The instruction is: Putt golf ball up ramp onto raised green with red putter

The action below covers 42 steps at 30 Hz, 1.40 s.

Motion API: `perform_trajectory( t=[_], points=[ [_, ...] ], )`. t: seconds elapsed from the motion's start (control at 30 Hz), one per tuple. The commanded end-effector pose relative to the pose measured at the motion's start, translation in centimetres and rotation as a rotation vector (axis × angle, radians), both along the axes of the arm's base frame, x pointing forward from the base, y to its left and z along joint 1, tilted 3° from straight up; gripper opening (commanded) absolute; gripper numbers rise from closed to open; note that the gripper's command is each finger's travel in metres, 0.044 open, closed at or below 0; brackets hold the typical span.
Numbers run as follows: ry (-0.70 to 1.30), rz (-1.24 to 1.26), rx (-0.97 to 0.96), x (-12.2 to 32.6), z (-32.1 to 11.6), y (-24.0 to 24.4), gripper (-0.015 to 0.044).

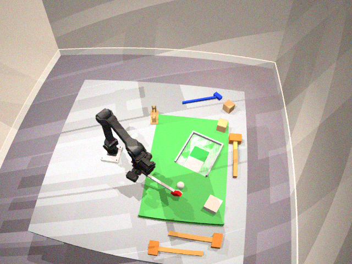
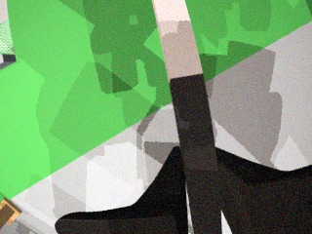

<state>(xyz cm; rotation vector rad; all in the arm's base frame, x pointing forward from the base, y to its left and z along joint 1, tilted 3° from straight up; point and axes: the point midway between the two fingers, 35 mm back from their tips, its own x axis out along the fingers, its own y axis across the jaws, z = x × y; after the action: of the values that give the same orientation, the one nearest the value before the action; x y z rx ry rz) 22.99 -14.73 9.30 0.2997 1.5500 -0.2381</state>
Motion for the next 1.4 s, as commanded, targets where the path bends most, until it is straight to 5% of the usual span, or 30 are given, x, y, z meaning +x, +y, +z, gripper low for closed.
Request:
perform_trajectory(
  t=[0.0, 0.63, 1.0, 1.37],
  points=[
    [-0.001, 0.000, -0.001, 0.0, 0.0, -0.1, 0.0000],
    [0.001, -0.005, -0.002, -0.8, -0.4, -2.3, 0.0000],
    [-0.008, -0.003, 0.006, 3.7, 0.2, 10.0, 0.0000],
    [-0.008, -0.003, 0.006, 3.9, 2.2, 10.1, 0.0000]
  ],
)
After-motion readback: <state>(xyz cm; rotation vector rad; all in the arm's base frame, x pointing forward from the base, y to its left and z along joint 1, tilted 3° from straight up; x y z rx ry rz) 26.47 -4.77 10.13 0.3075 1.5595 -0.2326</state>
